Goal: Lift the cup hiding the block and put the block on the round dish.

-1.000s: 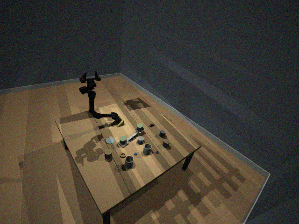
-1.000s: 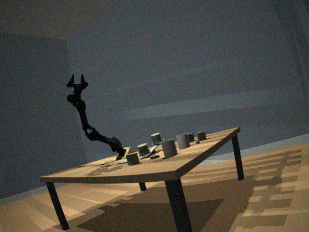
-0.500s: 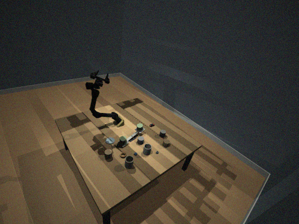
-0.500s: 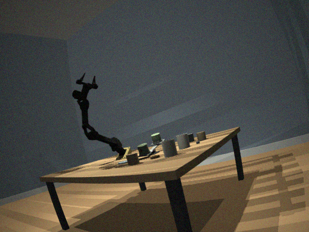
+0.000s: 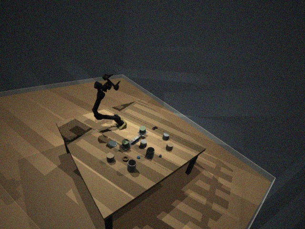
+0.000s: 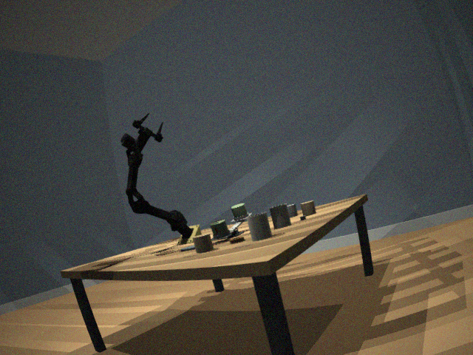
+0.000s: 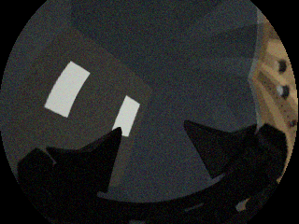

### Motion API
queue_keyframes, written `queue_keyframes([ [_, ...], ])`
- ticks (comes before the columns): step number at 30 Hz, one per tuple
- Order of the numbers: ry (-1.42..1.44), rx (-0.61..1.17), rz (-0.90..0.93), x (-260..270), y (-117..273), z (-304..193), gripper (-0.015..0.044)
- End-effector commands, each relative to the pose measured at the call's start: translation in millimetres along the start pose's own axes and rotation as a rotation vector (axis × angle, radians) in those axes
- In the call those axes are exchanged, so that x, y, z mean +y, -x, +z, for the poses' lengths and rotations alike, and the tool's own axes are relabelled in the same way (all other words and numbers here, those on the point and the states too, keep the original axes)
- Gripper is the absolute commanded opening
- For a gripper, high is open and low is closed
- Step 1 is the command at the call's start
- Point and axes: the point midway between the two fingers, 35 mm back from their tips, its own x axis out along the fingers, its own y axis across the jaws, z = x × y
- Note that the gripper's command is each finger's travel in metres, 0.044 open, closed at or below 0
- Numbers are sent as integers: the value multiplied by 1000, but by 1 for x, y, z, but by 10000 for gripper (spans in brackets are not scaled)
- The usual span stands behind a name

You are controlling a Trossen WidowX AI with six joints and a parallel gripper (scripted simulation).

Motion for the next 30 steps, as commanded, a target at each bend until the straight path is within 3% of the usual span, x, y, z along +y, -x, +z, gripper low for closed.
queue_keyframes([
  [1,102,-3,-99,-32,-9,-7,440],
  [15,434,5,-445,-139,-14,-3,440],
  [30,760,70,-836,-244,12,21,440],
])
